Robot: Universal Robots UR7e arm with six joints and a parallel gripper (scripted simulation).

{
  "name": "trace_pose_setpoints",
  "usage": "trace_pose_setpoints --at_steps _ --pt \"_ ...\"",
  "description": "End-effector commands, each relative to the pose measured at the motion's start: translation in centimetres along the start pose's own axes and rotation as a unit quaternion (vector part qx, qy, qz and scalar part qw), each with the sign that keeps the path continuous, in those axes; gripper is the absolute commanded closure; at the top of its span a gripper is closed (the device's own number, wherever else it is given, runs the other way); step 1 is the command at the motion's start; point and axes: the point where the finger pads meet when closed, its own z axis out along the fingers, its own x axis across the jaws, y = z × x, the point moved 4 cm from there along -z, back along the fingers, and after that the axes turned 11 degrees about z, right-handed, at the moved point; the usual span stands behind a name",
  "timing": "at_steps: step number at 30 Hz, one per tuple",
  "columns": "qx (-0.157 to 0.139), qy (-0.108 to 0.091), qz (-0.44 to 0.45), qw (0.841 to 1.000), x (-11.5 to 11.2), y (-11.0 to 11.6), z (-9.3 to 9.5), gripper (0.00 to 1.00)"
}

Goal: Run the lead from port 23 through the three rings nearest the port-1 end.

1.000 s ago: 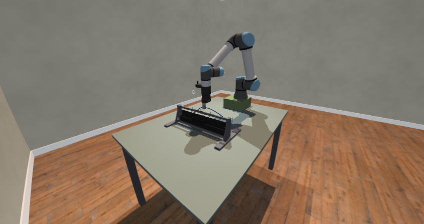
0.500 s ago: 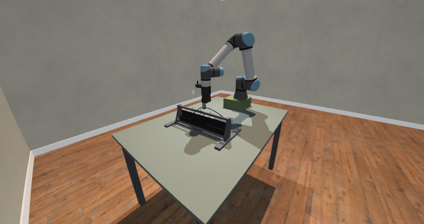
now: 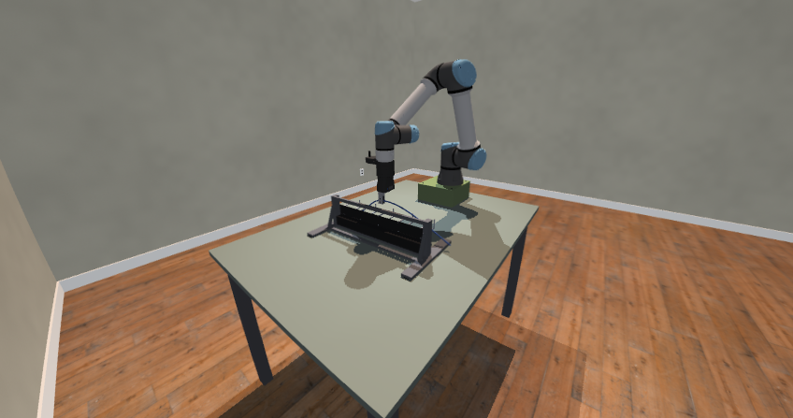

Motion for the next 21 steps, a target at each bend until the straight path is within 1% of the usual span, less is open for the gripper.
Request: trace_pose_setpoints --at_steps 1,10,21 --pt "0.0 -0.001 0.0 1.0 -0.1 0.0 0.0 1.0" --pt "0.0 -0.001 0.0 1.0 -0.1 0.0 0.4 1.0" --pt "0.0 -0.001 0.0 1.0 -0.1 0.0 1.3 1.0"
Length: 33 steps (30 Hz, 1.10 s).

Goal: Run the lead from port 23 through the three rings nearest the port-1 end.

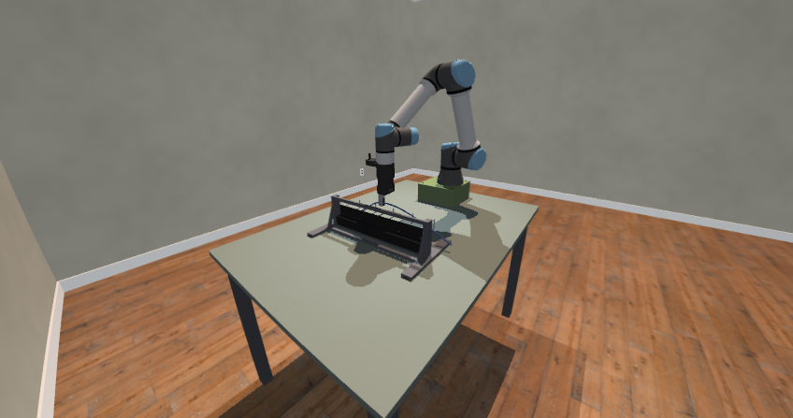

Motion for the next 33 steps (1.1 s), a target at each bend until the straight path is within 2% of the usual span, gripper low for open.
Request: trace_pose_setpoints --at_steps 1,33 --pt "0.0 -0.001 0.0 1.0 -0.1 0.0 0.4 1.0" --pt "0.0 -0.001 0.0 1.0 -0.1 0.0 3.6 1.0"
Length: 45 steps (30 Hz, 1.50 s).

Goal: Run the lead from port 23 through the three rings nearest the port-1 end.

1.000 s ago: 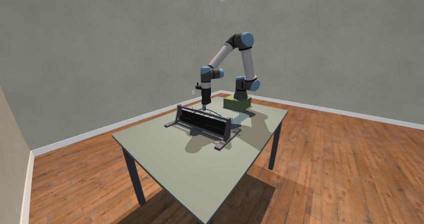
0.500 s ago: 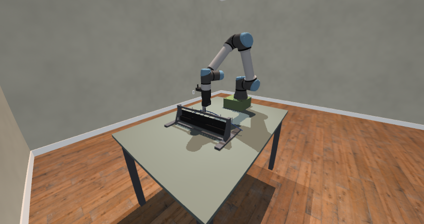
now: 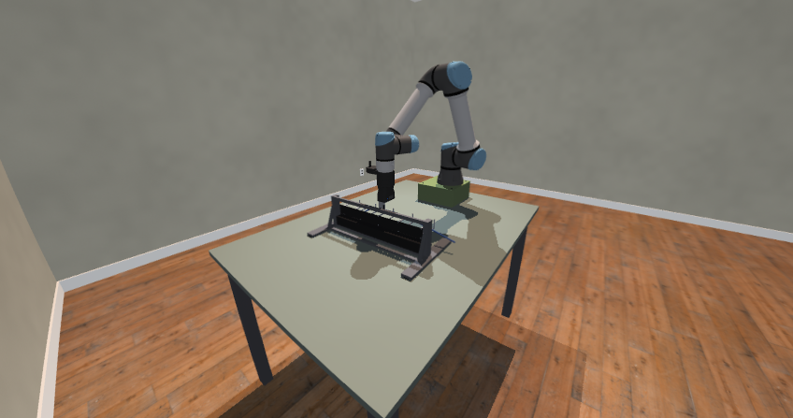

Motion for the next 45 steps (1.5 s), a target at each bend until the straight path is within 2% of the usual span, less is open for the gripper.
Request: trace_pose_setpoints --at_steps 1,18,45 --pt "0.0 -0.001 0.0 1.0 -0.08 -0.03 0.44 1.0" --pt "0.0 -0.001 0.0 1.0 -0.08 -0.03 1.28 1.0" --pt "0.0 -0.001 0.0 1.0 -0.38 0.03 1.41 1.0"
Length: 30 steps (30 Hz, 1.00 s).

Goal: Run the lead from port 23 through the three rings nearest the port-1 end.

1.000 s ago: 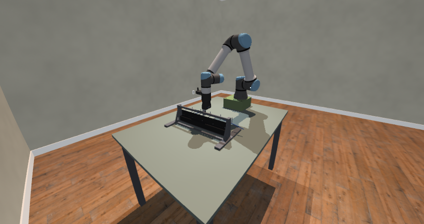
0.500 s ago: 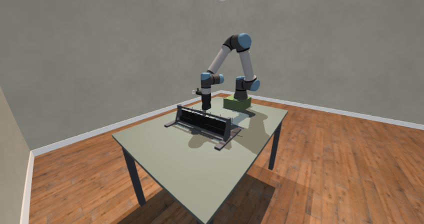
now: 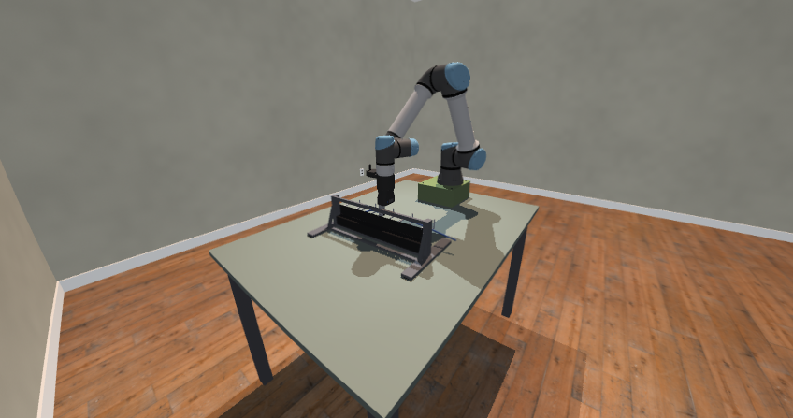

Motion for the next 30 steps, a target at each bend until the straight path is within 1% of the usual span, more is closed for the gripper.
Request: trace_pose_setpoints --at_steps 1,9,23,30 --pt "0.0 -0.002 0.0 1.0 -0.4 0.0 -0.1 1.0" --pt "0.0 -0.002 0.0 1.0 -1.1 0.2 -0.1 1.0" --pt "0.0 -0.002 0.0 1.0 -3.2 0.6 -0.1 1.0" --pt "0.0 -0.002 0.0 1.0 -3.7 0.7 -0.1 1.0"
